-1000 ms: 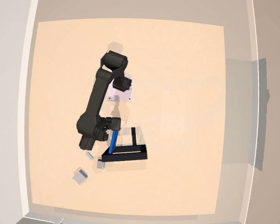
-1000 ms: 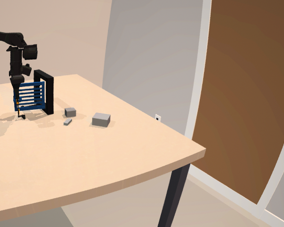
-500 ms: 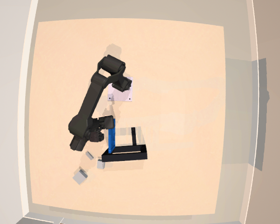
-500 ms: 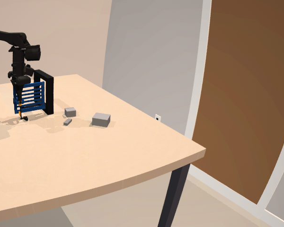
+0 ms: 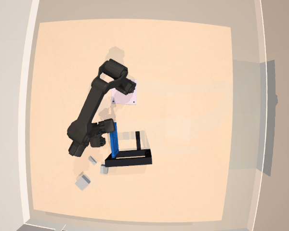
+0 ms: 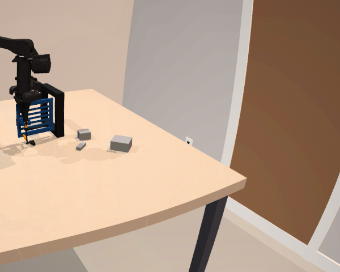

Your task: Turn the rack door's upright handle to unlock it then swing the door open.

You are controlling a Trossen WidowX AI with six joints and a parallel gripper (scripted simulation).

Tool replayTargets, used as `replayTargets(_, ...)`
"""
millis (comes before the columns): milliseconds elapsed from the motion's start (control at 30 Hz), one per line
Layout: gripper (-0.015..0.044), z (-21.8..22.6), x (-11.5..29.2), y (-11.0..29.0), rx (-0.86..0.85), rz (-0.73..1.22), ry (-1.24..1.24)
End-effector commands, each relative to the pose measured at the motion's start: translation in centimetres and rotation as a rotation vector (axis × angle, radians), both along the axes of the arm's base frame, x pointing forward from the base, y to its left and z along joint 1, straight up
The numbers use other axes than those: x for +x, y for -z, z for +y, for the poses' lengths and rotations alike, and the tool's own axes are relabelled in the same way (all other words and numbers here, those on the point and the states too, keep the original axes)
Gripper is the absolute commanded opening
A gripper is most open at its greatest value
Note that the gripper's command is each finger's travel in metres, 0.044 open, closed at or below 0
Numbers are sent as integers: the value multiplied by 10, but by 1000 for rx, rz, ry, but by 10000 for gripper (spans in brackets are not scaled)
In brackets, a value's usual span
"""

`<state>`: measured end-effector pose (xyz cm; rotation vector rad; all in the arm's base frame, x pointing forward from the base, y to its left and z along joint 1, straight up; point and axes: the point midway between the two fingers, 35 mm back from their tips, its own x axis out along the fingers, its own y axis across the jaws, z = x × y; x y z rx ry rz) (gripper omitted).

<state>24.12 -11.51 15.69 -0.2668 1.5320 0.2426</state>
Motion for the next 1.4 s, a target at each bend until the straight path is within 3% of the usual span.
replayTargets(0,25,0,0,1,-1,3,-14)
replayTargets(67,25,0,0,1,-1,3,-14)
replayTargets(433,297,0,0,1,-1,3,-14)
replayTargets(1367,297,-1,1,-33,-10,-15,-15)
